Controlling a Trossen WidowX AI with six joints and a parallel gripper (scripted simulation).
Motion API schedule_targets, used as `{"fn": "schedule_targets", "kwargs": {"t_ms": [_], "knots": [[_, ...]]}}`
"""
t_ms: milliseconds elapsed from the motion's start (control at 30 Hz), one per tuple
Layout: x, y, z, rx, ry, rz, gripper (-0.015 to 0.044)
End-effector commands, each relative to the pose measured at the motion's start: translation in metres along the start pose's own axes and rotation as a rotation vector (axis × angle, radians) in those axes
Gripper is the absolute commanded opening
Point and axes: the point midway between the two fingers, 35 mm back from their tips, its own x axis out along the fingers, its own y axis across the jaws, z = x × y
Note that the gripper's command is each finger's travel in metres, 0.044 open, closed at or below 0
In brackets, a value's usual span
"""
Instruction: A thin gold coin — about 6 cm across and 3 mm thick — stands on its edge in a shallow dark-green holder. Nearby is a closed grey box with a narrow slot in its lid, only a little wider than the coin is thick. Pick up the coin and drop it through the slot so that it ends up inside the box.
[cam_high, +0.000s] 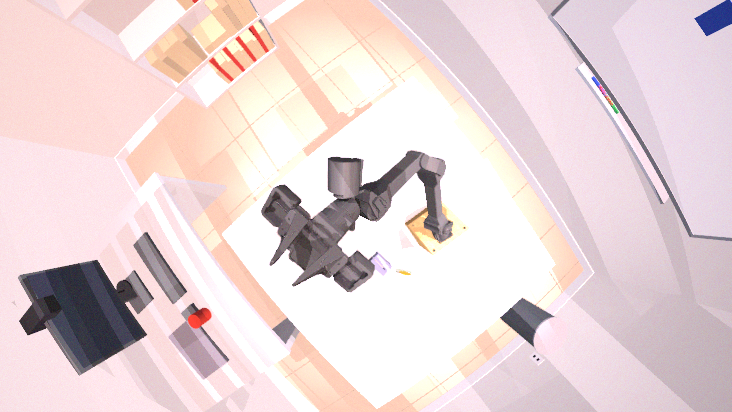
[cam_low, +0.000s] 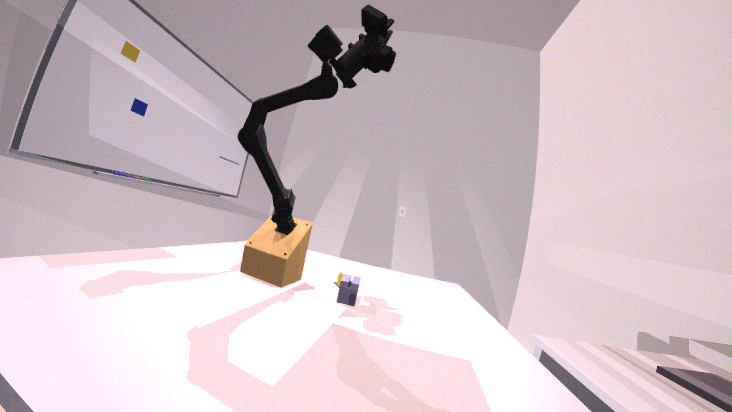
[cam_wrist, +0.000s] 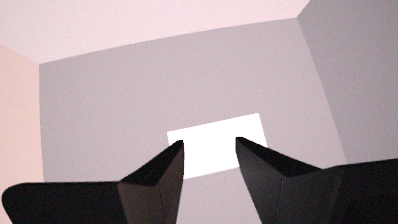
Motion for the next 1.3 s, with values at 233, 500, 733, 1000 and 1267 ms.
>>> {"fn": "schedule_targets", "kwargs": {"t_ms": [233,500,733,1000,1267], "knots": [[-0.008,-0.104,0.148,-0.009,-0.418,-0.187,0.0161],[-0.036,-0.163,0.212,-0.033,-0.623,-0.325,0.0161],[-0.095,-0.236,0.28,-0.075,-0.885,-0.536,0.0161],[-0.195,-0.316,0.333,-0.164,-1.166,-0.871,0.0161],[-0.319,-0.373,0.348,-0.294,-1.387,-1.318,0.0161]]}}
